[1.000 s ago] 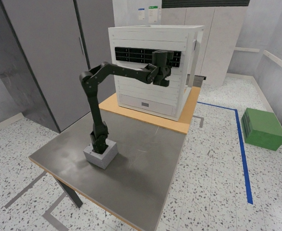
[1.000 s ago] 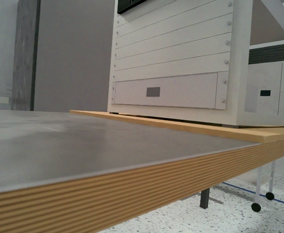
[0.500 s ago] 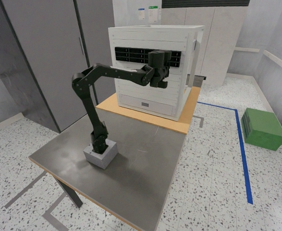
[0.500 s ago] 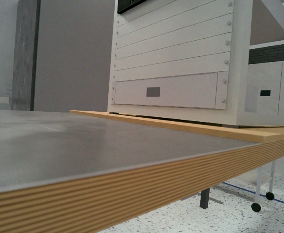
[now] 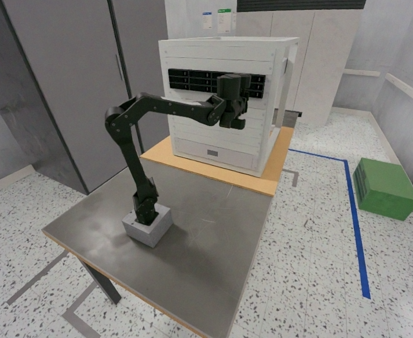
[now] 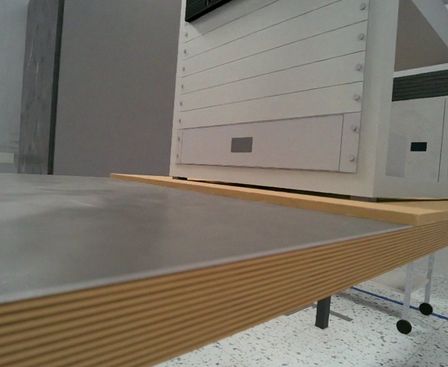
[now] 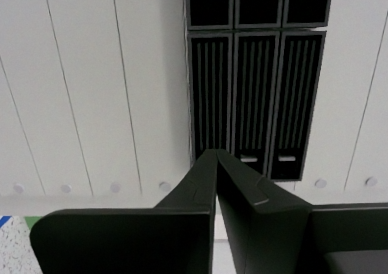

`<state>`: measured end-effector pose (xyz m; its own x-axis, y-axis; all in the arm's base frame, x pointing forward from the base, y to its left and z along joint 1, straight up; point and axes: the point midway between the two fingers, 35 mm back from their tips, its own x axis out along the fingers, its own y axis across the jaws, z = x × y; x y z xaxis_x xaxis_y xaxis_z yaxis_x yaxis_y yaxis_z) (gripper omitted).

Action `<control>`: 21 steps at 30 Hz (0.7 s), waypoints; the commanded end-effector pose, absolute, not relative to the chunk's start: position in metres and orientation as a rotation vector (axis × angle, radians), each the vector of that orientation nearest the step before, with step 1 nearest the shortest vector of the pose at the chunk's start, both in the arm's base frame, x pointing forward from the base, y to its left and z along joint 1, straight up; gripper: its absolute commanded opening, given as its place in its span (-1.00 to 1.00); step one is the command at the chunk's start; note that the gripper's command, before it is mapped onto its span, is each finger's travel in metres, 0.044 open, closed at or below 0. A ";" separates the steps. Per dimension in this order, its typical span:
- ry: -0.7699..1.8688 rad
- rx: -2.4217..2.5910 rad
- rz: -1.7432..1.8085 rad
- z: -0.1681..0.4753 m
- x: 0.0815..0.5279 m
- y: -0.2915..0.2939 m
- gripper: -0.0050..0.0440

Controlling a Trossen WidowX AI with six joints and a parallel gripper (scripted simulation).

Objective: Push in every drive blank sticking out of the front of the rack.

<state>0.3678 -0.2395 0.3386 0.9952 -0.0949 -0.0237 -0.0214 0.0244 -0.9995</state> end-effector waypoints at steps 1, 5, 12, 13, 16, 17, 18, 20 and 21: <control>0.077 -1.567 -0.074 0.350 0.362 -0.236 -1.00; 0.077 -1.567 -0.074 0.350 0.362 -0.236 -1.00; 0.077 -1.567 -0.074 0.350 0.336 -0.233 -1.00; 0.077 -1.567 -0.074 0.350 0.334 -0.233 -1.00; 0.077 -1.567 -0.074 0.350 0.333 -0.233 -1.00; 0.077 -1.567 -0.074 0.350 0.333 -0.233 -1.00; 0.077 -1.567 -0.074 0.350 0.333 -0.233 -1.00; 0.077 -1.567 -0.074 0.350 0.333 -0.233 -1.00; 0.077 -1.567 -0.074 0.350 0.333 -0.233 -1.00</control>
